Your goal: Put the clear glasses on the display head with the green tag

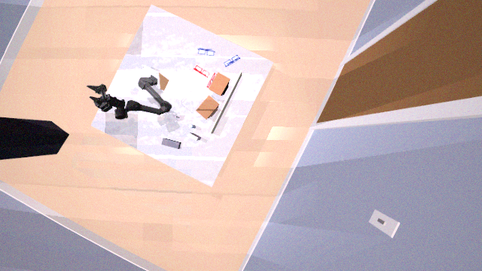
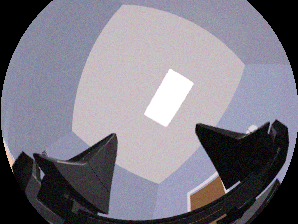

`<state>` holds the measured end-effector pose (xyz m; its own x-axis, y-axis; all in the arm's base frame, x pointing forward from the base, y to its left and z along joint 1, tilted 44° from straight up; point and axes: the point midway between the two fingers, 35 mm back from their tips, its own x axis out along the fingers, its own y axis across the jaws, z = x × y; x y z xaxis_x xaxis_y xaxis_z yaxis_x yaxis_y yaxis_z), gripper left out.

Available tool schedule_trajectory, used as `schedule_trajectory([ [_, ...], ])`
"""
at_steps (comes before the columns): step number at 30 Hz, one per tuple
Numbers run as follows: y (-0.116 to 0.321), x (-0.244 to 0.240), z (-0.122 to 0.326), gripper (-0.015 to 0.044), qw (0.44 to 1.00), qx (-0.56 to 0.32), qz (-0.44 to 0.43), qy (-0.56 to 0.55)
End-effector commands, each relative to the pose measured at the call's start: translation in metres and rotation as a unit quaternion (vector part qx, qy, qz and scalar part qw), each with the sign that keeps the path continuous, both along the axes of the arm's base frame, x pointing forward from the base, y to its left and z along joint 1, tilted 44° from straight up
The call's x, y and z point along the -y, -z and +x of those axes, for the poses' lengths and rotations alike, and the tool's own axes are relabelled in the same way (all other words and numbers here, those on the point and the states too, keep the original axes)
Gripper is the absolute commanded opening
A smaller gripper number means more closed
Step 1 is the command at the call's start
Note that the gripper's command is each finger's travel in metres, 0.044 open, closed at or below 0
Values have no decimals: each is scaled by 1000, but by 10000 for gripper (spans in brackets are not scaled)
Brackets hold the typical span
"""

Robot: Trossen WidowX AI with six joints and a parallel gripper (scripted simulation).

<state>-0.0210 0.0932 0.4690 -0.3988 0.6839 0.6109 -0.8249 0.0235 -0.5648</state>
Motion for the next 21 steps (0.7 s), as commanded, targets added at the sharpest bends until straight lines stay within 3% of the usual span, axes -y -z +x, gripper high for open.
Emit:
schedule_trajectory([
  [1, 0, 0, 0, 426, 1000, 0, 0, 0],
  [8, 0, 0, 0, 440, 1000, 0, 0, 0],
  [17, 34, -57, -48, 204, 973, 141, -93, 156],
  [21, 62, -98, -51, 200, 938, 198, -158, 235],
])
